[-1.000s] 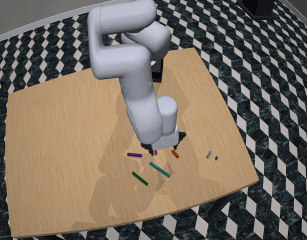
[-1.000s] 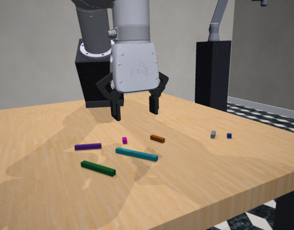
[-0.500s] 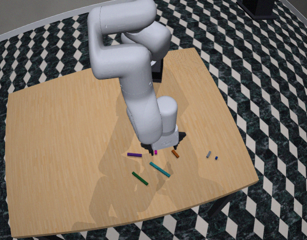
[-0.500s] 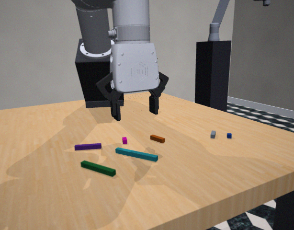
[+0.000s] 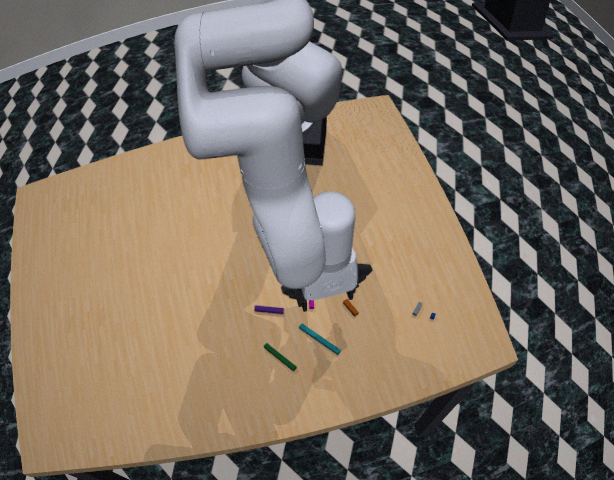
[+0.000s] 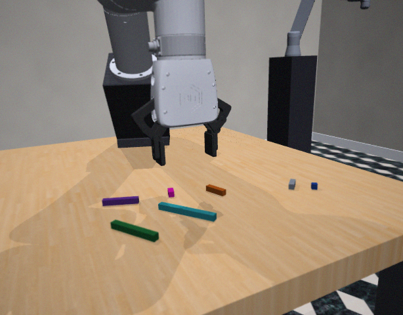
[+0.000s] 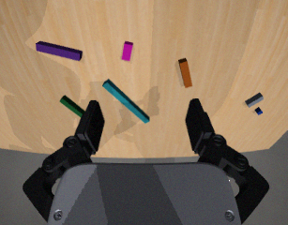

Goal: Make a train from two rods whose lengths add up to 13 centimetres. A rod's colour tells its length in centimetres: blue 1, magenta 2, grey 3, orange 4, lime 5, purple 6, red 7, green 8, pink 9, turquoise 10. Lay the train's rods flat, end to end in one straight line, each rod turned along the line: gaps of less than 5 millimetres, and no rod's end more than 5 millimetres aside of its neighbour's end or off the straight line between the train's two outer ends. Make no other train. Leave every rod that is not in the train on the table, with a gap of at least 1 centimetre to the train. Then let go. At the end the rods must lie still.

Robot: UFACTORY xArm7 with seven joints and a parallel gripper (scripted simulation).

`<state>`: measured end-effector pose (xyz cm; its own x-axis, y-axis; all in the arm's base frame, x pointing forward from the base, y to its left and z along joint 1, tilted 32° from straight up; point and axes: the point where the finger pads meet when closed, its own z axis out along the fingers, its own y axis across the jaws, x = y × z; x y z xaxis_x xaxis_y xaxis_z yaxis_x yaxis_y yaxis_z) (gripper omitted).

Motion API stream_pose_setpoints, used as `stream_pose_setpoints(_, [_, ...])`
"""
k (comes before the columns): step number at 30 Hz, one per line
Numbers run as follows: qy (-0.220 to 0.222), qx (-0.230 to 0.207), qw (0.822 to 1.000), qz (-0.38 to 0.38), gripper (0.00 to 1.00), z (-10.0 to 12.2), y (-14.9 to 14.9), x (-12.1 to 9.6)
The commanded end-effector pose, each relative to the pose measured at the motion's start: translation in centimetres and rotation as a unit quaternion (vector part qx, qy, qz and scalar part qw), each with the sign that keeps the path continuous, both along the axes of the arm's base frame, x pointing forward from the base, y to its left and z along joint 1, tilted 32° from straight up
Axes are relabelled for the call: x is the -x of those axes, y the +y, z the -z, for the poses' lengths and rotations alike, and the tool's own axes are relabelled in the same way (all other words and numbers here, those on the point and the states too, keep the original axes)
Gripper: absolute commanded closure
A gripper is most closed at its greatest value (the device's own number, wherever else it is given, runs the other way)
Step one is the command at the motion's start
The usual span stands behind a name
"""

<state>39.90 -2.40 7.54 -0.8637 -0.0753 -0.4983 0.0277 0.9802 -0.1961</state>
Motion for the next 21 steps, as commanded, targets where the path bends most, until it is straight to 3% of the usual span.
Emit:
stream_pose_setpoints(1, [-0.001, 0.0, 1.0, 0.0, 0.0, -0.05, 0.01, -0.04])
stream_pose_setpoints(11, [-0.004, -0.005, 1.0, 0.013, 0.0, -0.08, -0.01, -0.03])
stream_pose_setpoints(17, [-0.031, -0.054, 0.99, 0.128, 0.0, -0.22, -0.05, 0.12])
stream_pose_setpoints(19, [-0.031, -0.054, 0.99, 0.128, 0.0, -0.22, -0.05, 0.12])
stream_pose_setpoints(21, [-0.047, -0.081, 0.978, 0.189, 0.0, -0.26, 0.03, 0.19])
